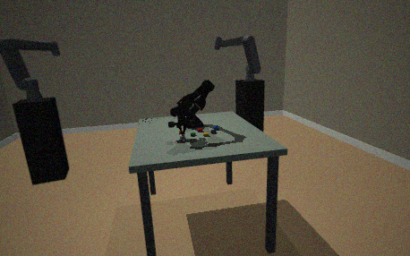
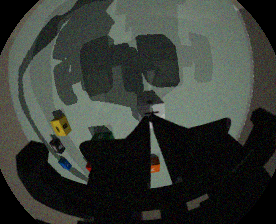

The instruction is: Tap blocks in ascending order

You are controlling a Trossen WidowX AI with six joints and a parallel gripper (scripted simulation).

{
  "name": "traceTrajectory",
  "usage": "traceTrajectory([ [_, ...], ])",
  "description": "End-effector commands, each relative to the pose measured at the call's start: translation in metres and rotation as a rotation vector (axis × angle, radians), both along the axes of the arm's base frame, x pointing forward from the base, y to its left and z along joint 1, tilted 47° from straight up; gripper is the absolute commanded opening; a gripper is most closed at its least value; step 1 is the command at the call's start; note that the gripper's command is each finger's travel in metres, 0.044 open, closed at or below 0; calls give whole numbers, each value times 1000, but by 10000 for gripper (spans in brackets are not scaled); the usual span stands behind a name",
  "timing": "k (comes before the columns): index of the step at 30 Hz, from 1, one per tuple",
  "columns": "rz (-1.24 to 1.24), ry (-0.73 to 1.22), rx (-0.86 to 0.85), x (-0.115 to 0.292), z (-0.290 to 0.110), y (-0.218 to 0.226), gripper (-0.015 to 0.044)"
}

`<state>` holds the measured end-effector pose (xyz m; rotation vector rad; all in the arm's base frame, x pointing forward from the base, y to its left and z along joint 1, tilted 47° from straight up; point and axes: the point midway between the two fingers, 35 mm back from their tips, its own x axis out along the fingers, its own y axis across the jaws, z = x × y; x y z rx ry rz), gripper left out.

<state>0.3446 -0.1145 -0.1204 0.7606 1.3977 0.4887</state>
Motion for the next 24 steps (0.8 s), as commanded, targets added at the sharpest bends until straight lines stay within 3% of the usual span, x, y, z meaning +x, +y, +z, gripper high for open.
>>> traceTrajectory([
  [1, 0, 0, 2, -3, 16, -16, 20],
  [6, 0, 0, 2, -3, 19, -18, 20],
  [8, 0, 1, 1, -1, 29, -15, 72],
  [20, -5, 7, -9, -6, 194, 69, 387],
  [24, -5, 7, -5, -27, 240, 102, 400],
])
